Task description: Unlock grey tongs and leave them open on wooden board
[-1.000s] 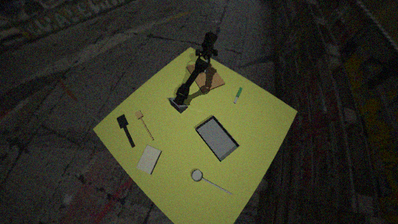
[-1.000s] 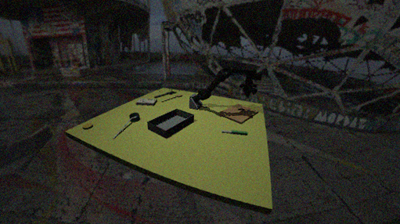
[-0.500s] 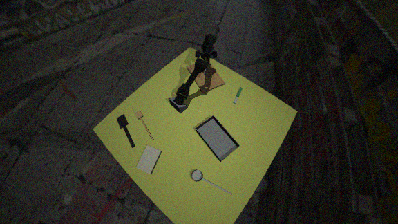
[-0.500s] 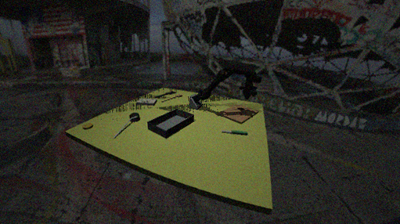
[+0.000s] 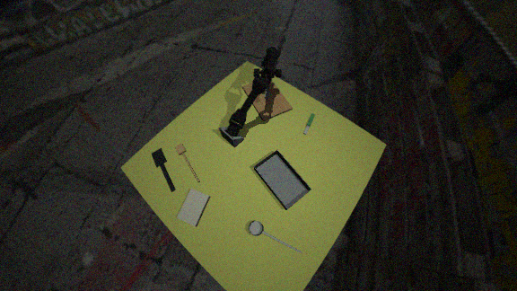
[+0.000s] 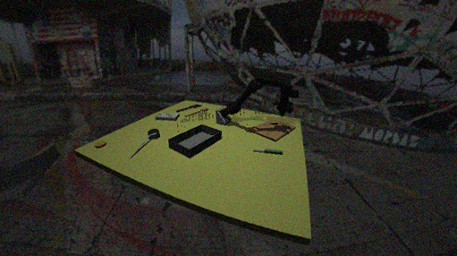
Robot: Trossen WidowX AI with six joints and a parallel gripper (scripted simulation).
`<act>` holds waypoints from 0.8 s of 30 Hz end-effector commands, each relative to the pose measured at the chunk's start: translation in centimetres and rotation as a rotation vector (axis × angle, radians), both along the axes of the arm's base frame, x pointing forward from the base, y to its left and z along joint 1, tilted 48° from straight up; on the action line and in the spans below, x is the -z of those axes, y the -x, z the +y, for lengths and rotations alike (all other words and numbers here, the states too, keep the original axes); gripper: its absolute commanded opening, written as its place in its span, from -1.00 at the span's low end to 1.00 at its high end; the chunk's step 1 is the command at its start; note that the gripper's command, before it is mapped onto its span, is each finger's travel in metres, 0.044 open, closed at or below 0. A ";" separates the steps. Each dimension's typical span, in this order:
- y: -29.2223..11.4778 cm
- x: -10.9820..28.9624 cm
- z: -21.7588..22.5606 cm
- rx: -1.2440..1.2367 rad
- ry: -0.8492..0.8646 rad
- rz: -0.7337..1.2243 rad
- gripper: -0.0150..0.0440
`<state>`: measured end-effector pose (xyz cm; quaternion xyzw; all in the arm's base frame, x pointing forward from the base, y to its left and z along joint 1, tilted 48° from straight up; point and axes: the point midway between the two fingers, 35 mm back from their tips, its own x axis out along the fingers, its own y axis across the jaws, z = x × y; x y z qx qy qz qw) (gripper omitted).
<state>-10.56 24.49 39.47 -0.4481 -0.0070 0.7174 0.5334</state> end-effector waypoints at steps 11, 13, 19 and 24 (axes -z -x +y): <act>0.1 1.3 1.6 0.002 0.005 0.002 -1.00; 0.1 1.5 1.8 0.004 0.006 0.002 -1.00; 0.0 2.2 2.5 0.008 0.008 0.004 -1.00; -0.1 2.7 3.1 0.011 0.009 0.006 -1.00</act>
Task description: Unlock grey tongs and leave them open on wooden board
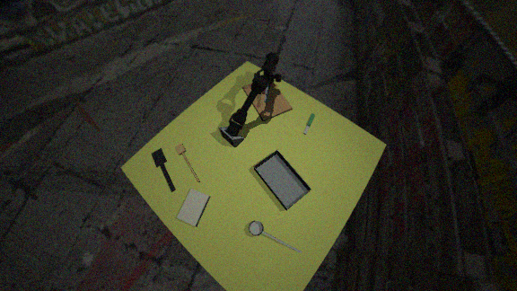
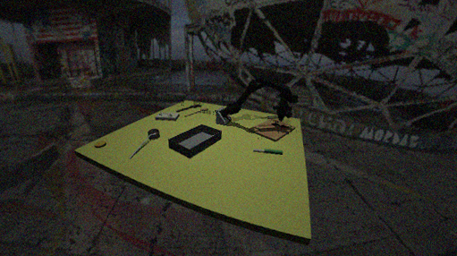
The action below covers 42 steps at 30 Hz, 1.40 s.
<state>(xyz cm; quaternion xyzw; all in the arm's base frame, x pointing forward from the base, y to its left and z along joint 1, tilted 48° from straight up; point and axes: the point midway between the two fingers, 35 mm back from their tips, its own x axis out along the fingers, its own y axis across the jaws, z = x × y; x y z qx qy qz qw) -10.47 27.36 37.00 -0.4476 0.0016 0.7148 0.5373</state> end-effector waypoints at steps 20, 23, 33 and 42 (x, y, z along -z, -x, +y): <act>-0.4 1.9 1.8 0.011 0.005 0.004 -0.82; -0.4 1.9 1.8 0.011 0.005 0.004 -0.56; -0.4 1.9 1.8 0.011 0.005 0.004 0.33; -0.4 1.9 1.8 0.011 0.005 0.004 1.00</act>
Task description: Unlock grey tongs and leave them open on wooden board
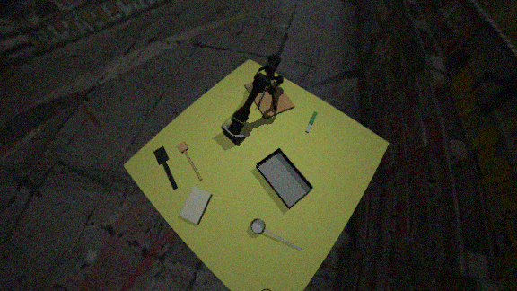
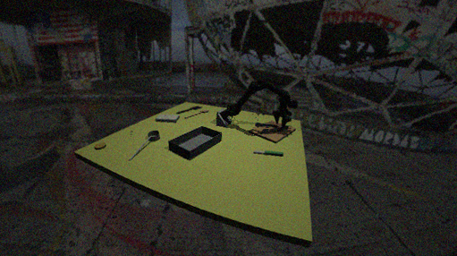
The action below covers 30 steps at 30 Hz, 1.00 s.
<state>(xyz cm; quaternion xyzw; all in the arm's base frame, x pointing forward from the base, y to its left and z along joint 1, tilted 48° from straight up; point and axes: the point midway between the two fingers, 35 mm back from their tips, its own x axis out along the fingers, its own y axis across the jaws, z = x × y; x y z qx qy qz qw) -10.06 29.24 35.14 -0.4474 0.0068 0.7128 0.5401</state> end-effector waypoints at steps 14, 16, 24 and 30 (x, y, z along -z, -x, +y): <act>7.5 1.1 -7.8 -0.006 0.041 0.039 1.00; 8.6 1.0 -9.4 -0.018 0.029 0.040 1.00; 11.1 0.3 -14.8 -0.082 -0.052 0.064 1.00; 10.1 -1.9 -16.7 -0.218 -0.001 0.136 1.00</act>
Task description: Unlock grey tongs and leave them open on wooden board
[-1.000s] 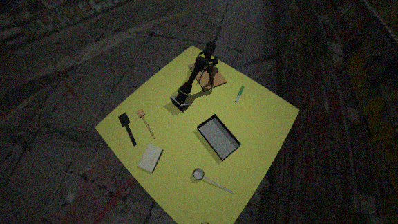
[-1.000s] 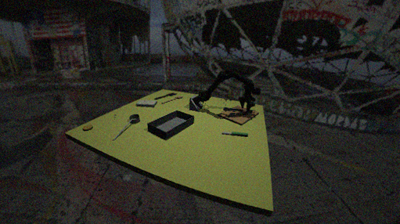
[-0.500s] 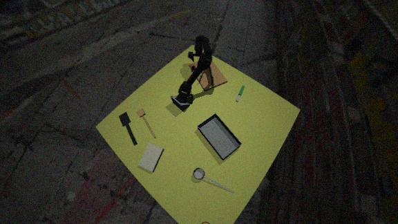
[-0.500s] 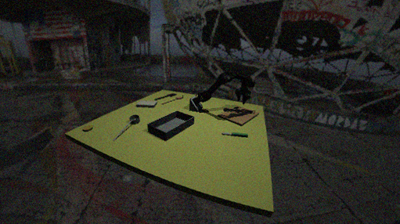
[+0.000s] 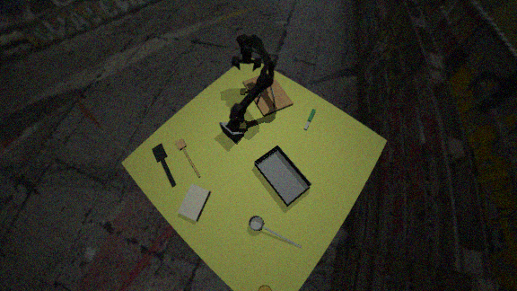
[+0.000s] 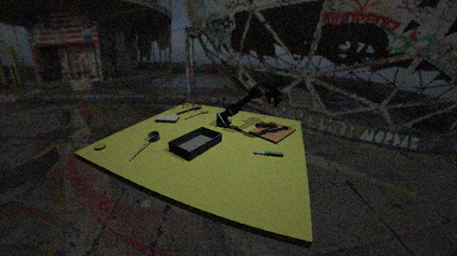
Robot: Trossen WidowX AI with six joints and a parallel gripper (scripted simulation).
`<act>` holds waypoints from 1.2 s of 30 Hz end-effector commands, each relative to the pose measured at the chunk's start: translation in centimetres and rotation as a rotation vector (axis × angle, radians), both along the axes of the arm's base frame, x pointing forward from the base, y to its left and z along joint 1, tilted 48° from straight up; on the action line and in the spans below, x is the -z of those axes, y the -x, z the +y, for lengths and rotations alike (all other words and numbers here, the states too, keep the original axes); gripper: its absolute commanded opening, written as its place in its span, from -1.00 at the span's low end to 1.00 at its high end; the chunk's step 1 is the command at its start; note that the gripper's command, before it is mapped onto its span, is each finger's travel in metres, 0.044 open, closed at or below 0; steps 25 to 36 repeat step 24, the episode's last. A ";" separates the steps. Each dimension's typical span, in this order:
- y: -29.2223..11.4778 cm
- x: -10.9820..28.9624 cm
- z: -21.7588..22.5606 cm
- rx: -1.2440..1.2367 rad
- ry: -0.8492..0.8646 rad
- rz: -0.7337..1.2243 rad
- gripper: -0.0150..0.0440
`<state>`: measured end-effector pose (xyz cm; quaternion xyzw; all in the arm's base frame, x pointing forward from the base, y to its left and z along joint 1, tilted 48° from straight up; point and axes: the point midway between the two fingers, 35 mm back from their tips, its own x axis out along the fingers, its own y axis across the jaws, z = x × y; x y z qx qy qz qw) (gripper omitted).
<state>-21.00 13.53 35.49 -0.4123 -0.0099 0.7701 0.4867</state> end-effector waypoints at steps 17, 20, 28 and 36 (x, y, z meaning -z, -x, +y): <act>-1.1 -2.0 -1.3 -0.093 0.023 0.062 1.00; -1.1 -2.0 -1.3 -0.093 0.023 0.062 1.00; -1.1 -2.0 -1.3 -0.093 0.023 0.062 1.00; -1.1 -2.0 -1.3 -0.093 0.023 0.062 1.00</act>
